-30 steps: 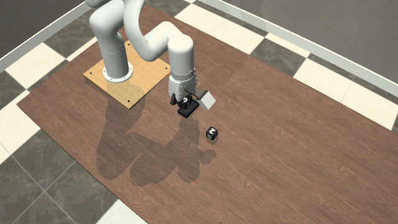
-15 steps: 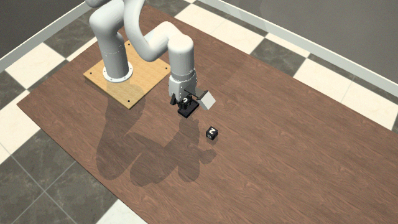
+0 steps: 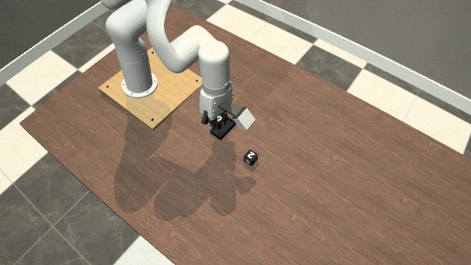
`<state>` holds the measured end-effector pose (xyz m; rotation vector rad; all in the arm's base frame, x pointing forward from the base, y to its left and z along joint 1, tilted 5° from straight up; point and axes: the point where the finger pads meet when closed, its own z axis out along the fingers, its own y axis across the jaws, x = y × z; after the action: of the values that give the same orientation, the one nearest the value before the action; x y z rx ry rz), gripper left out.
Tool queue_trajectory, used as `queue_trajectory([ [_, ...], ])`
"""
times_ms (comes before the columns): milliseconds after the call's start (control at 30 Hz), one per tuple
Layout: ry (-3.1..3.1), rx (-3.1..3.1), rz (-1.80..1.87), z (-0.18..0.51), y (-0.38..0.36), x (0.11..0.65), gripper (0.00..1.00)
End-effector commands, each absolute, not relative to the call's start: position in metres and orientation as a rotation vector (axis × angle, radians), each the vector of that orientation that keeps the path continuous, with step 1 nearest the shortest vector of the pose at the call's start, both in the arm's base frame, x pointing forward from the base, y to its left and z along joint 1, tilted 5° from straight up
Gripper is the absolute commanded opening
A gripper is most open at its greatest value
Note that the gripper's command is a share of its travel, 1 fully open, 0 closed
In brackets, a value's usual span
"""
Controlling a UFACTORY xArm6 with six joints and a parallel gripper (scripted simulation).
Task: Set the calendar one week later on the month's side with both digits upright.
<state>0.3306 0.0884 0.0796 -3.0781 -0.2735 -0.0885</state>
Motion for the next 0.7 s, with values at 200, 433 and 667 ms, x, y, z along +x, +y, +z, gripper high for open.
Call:
queue_trajectory([
  [200, -0.273, -3.077, -0.094, 0.0807, 0.0887, 0.3319, 0.29],
  [433, -0.273, -3.077, -0.094, 0.079, 0.0888, 0.332, 0.29],
  [667, -0.273, -3.077, -0.094, 0.0763, 0.0889, 0.3321, 0.29],
])
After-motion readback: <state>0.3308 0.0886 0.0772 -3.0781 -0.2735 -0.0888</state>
